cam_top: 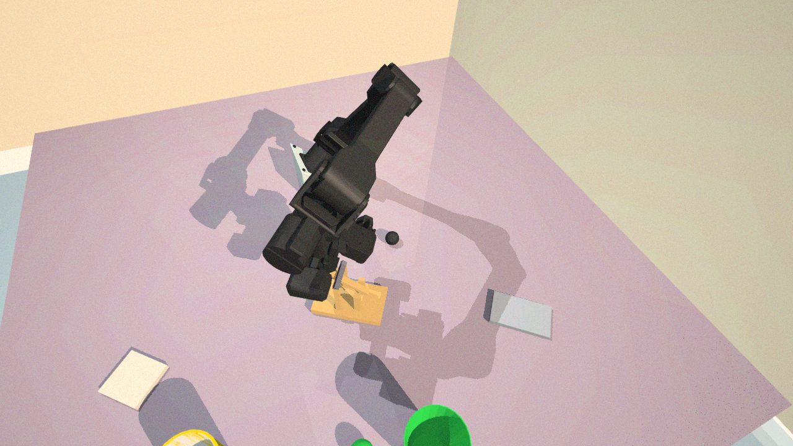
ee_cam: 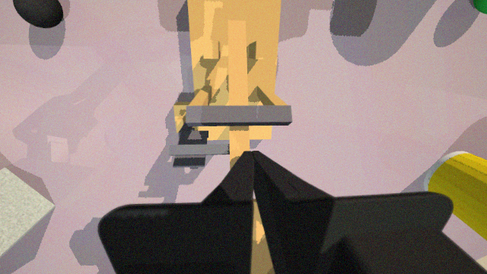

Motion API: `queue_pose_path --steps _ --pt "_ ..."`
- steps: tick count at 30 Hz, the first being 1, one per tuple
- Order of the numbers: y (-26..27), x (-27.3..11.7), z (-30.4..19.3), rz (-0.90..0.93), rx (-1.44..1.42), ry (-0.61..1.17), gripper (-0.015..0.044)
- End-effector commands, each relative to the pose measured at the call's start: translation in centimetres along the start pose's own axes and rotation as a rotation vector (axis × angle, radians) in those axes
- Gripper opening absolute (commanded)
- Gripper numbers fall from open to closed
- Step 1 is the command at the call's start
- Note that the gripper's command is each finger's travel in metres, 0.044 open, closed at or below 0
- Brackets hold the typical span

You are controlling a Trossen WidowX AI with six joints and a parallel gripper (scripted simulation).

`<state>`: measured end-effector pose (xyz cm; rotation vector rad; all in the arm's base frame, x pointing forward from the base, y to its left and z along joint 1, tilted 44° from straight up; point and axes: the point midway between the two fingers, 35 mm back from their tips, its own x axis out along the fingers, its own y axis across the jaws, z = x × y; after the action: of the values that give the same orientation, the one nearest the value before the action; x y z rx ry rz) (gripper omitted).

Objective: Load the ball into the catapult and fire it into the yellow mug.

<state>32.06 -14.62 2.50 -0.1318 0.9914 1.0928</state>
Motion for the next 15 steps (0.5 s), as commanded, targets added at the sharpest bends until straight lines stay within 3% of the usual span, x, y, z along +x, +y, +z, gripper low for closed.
queue_pose_path --steps 1,15 --pt "0.0 0.6 -0.4 0.003 0.001 -0.001 0.0" --pt "0.1 2.4 -1.4 0.003 0.001 -0.001 0.0"
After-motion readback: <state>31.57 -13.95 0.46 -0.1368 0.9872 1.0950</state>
